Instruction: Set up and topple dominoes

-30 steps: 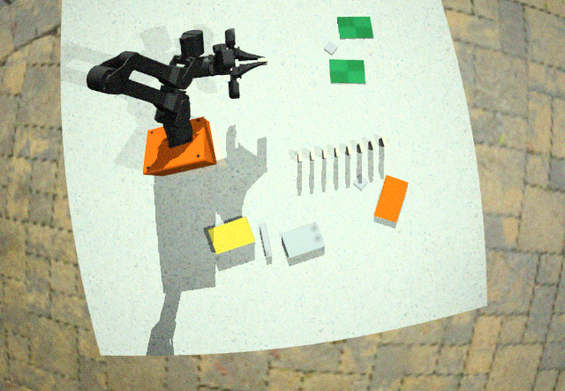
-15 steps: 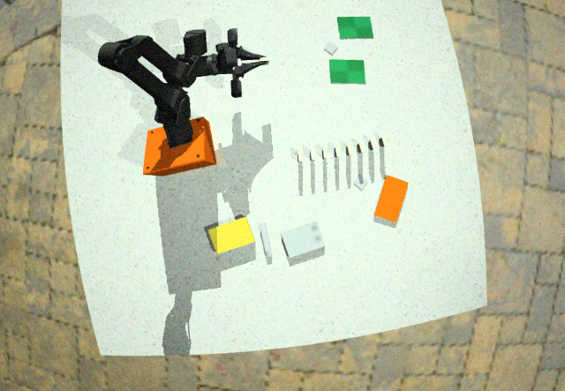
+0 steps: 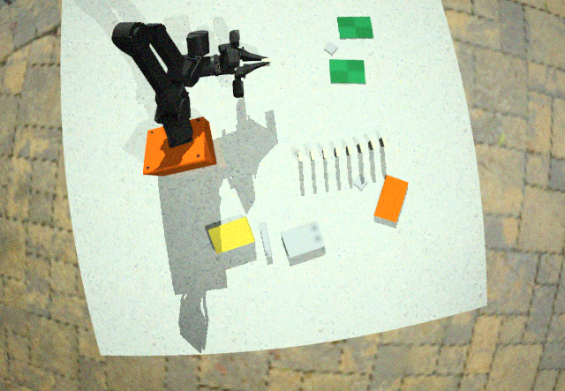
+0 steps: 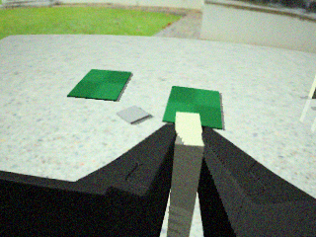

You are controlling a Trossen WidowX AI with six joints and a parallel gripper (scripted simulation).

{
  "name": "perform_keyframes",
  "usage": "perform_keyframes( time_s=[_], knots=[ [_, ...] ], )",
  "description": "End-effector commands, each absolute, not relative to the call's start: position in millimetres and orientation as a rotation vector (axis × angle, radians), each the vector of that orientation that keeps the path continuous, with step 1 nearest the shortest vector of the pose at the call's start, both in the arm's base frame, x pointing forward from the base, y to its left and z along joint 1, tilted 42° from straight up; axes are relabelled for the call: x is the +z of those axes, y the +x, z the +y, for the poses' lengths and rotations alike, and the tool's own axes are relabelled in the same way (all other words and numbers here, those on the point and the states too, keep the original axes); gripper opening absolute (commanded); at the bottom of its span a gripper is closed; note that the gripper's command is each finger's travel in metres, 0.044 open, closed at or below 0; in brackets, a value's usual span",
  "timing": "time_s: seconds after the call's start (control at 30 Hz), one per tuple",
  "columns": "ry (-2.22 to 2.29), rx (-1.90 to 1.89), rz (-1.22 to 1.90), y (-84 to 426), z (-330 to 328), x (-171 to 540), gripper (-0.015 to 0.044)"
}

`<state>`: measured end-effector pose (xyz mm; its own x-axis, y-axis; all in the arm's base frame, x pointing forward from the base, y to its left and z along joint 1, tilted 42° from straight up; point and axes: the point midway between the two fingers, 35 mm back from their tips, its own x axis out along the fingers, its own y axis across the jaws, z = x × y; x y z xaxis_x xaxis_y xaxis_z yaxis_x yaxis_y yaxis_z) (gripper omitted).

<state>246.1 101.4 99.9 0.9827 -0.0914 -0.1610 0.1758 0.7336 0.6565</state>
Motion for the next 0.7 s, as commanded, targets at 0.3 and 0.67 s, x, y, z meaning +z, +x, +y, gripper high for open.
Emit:
perform_keyframes(
  time_s=[0.3, 0.67],
  knots=[
    [0.731, -0.150, 0.121, 248, 111, 88, 0.0026],
    [0.725, -0.149, 0.124, 249, 119, 74, 0.0026]
  ],
)
